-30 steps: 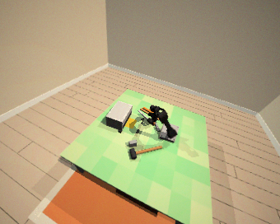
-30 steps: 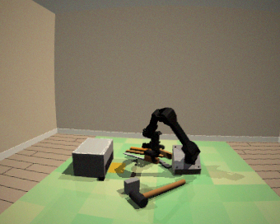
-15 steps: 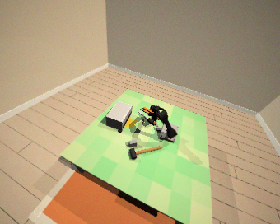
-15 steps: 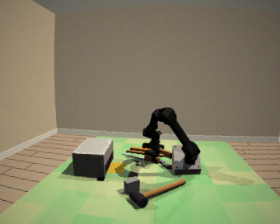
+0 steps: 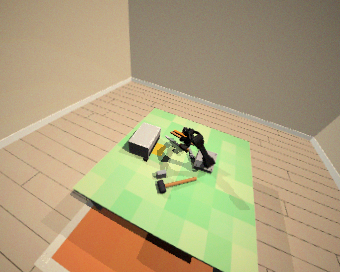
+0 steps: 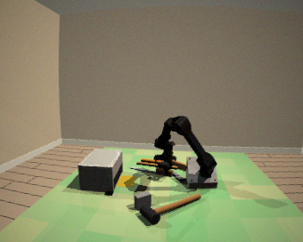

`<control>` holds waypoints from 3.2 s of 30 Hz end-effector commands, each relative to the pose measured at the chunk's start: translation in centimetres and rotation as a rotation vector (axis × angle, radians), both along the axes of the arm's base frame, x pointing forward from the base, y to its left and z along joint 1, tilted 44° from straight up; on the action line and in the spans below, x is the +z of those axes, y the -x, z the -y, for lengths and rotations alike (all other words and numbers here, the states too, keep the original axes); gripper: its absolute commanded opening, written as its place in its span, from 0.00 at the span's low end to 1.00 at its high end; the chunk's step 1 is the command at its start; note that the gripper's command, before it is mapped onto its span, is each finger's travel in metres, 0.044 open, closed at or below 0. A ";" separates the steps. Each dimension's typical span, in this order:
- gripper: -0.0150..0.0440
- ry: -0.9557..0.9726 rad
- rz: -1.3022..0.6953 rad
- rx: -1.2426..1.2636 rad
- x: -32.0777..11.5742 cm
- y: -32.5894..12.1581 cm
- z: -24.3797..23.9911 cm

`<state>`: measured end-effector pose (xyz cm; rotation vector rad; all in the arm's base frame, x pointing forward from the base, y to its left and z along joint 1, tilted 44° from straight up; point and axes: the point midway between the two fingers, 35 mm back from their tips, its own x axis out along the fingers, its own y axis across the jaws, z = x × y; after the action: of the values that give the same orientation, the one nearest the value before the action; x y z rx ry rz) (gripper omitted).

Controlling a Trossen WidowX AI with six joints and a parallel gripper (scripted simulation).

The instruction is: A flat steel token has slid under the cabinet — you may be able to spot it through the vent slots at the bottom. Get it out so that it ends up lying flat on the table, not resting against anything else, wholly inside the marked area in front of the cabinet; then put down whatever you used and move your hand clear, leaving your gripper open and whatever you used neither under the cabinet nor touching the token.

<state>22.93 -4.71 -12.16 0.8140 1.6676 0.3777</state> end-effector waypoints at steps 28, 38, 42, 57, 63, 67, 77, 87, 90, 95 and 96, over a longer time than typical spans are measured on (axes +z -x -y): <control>0.25 -0.004 0.169 0.185 -0.1 0.0 0.3; 0.25 -0.010 0.224 0.243 -0.1 0.0 0.3; 0.25 -0.013 0.245 0.266 -0.1 -0.1 0.3; 0.25 -0.016 0.279 0.302 0.0 -0.9 0.1; 0.25 -0.017 0.278 0.300 0.1 -1.8 -0.1; 0.39 -0.023 0.277 0.303 0.1 -1.5 -0.3; 0.68 -0.019 0.279 0.302 0.1 -1.5 -0.3; 0.71 -0.018 0.283 0.305 0.1 -1.6 -0.3; 0.71 -0.017 0.282 0.304 0.0 -1.5 -0.4; 0.71 -0.017 0.278 0.300 -0.2 -1.1 -0.6; 0.67 -0.014 0.289 0.307 -0.1 -1.5 -0.3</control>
<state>24.41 -4.35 -12.24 0.4852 1.5181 0.6871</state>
